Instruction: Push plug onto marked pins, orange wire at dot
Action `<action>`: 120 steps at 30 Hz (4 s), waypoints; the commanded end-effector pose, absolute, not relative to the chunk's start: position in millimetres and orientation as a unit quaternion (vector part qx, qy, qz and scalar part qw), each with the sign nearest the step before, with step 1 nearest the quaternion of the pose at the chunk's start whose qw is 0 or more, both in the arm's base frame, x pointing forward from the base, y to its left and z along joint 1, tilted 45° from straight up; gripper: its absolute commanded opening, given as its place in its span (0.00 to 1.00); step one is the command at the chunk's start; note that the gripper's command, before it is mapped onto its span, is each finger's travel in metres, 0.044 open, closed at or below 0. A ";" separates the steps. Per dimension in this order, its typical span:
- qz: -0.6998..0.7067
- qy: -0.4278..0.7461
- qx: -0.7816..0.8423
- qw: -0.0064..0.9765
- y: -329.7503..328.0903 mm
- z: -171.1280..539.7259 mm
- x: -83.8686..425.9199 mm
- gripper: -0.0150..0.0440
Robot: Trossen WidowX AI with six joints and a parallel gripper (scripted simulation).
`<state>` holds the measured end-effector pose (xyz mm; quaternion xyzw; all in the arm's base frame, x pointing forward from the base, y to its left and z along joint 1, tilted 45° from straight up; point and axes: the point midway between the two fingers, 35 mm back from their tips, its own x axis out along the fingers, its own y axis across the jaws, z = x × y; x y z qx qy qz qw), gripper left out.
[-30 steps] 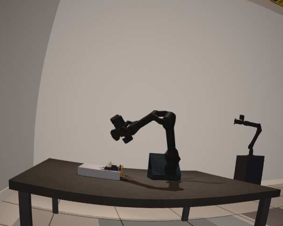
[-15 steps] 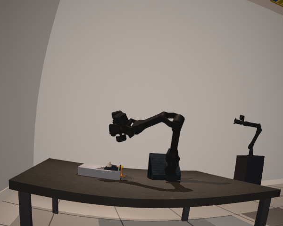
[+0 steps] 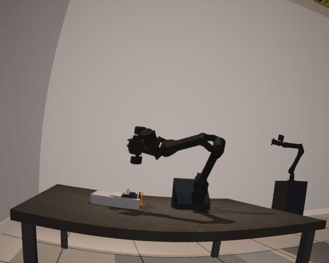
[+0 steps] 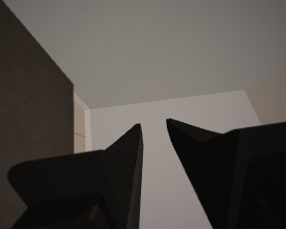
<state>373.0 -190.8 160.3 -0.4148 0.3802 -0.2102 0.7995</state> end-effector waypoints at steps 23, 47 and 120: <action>-0.140 0.119 -0.197 0.963 -78.6 263.8 362.3 0.45; 0.000 0.018 0.020 1.000 -4.8 312.3 331.5 0.45; -0.251 0.630 0.600 0.426 -113.6 -9.5 375.6 0.45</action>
